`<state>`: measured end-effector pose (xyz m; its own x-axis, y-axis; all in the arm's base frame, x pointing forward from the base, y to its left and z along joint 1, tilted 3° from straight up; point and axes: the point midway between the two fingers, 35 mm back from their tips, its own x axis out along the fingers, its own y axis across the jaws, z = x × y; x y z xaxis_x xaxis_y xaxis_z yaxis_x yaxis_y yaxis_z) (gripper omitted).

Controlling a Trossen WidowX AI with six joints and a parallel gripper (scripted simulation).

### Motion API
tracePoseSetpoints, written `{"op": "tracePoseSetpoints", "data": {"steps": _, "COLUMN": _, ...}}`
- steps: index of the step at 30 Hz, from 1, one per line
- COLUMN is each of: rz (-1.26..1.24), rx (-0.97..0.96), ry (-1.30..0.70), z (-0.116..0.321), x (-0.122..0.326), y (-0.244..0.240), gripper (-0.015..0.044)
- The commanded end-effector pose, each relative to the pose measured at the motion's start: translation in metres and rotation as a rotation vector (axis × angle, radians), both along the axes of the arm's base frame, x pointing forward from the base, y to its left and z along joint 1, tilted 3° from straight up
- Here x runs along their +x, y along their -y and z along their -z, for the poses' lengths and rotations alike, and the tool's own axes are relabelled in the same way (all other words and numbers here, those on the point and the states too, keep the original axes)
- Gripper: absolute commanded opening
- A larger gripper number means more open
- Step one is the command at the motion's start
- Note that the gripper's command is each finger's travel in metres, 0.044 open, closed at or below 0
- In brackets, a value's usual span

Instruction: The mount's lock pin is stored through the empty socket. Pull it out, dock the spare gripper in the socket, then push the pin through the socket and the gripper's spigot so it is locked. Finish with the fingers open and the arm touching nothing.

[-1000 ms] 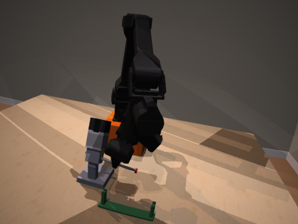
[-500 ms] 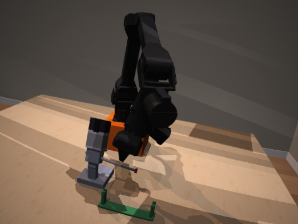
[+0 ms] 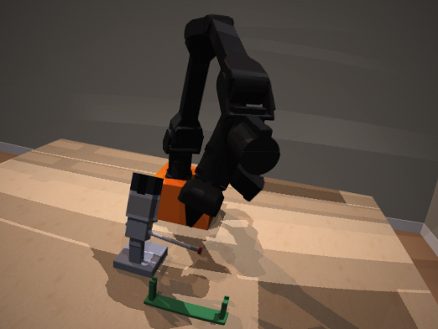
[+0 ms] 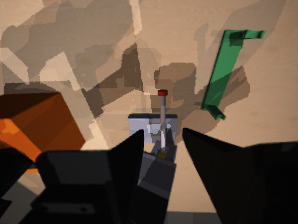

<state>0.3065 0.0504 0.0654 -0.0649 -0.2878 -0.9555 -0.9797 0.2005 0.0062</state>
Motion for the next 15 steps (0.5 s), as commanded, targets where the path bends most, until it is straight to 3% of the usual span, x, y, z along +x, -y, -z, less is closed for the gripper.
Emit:
{"op": "tracePoseSetpoints", "data": {"steps": 1, "rz": 0.000, "rx": 0.001, "ry": 0.000, "z": -0.0081, "x": 0.0009, "y": -0.0070, "gripper": 0.0200}}
{"op": "tracePoseSetpoints", "data": {"steps": 2, "rz": 0.000, "rx": 0.001, "ry": 0.000, "z": -0.0098, "x": 0.0011, "y": -0.0082, "gripper": 0.0200}}
{"op": "tracePoseSetpoints", "data": {"steps": 11, "rz": 0.000, "rx": -0.001, "ry": 0.000, "z": -0.0035, "x": 0.0004, "y": -0.0025, "gripper": 0.0436}}
{"op": "tracePoseSetpoints", "data": {"steps": 15, "rz": 0.000, "rx": -0.001, "ry": 0.000, "z": -0.0035, "x": 0.0004, "y": -0.0025, "gripper": 0.0440}}
